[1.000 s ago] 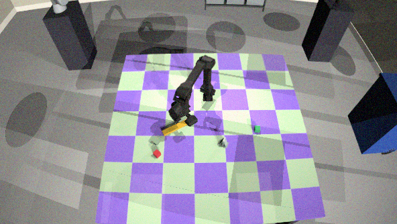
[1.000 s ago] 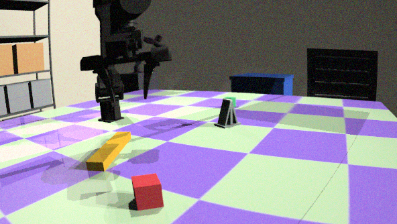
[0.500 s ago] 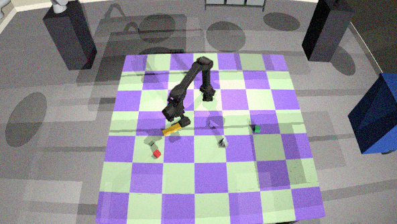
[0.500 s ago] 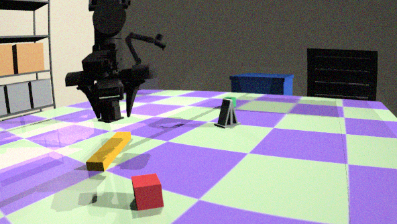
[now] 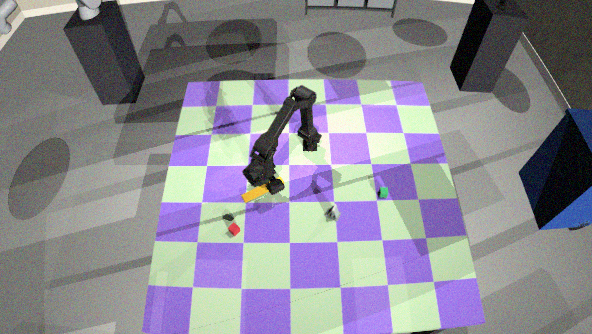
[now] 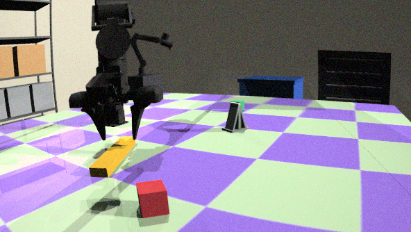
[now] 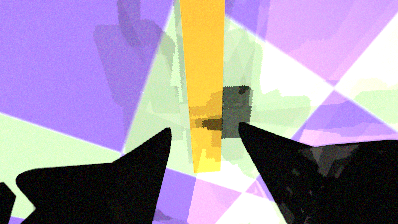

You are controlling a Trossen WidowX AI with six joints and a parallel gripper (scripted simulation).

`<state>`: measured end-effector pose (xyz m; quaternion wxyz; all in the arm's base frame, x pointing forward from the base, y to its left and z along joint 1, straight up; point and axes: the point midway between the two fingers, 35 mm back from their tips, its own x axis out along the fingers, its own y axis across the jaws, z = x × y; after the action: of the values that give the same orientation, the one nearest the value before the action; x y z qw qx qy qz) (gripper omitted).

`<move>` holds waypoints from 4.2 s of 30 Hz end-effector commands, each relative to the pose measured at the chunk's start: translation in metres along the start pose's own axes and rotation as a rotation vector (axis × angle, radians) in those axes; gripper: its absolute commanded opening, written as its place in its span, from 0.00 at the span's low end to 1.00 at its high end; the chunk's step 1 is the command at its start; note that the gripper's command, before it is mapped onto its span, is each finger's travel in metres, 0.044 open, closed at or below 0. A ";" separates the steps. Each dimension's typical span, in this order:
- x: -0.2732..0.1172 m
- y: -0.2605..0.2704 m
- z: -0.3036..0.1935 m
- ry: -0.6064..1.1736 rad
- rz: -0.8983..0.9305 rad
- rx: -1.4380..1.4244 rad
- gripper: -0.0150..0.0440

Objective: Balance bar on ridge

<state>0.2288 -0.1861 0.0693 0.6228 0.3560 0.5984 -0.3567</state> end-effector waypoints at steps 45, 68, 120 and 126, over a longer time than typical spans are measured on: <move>0.011 0.000 0.000 0.009 -0.004 0.000 0.25; -0.048 0.001 0.004 0.008 -0.006 0.002 0.25; -0.097 0.100 -0.032 0.010 -0.001 0.332 0.25; -0.098 0.119 -0.042 0.012 0.000 0.393 0.25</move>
<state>0.3029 -0.0968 0.1654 0.5423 0.4654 0.5296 -0.4571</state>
